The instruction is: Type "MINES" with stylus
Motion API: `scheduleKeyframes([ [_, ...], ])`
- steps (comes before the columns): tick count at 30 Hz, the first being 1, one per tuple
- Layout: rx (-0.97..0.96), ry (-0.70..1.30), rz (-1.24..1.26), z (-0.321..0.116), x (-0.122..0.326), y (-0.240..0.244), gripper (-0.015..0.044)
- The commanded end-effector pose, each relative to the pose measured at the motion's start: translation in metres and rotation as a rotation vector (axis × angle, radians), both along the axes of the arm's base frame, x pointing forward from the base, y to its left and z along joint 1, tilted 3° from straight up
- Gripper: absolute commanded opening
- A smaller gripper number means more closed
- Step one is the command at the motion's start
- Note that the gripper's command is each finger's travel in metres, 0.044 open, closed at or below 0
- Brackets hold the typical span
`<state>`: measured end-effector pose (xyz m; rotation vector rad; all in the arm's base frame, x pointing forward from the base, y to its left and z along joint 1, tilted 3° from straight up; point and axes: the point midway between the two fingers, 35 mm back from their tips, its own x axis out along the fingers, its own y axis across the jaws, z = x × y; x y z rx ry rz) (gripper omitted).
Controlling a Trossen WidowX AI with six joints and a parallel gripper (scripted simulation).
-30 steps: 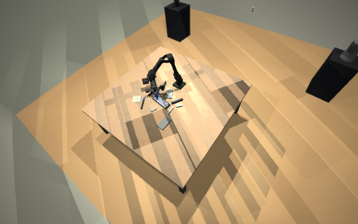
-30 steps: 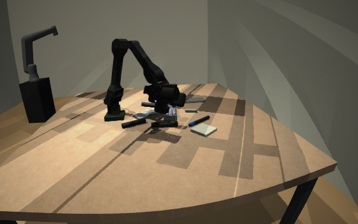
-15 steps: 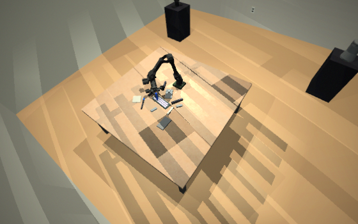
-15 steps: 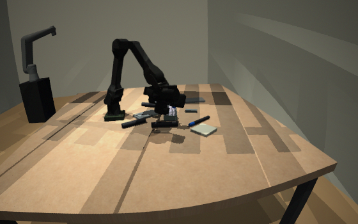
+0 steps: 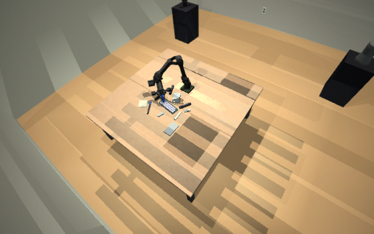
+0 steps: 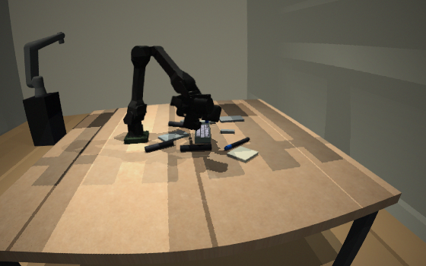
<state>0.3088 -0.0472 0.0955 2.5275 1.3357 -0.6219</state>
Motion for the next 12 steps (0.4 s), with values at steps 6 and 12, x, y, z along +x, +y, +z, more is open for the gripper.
scheduleKeyframes([
  [6,-0.002,-0.009,0.002,0.0116,-0.0004,0.0,0.0081],
  [12,-0.002,-0.003,0.0,0.0085,-0.0003,-0.0002,0.0081],
])
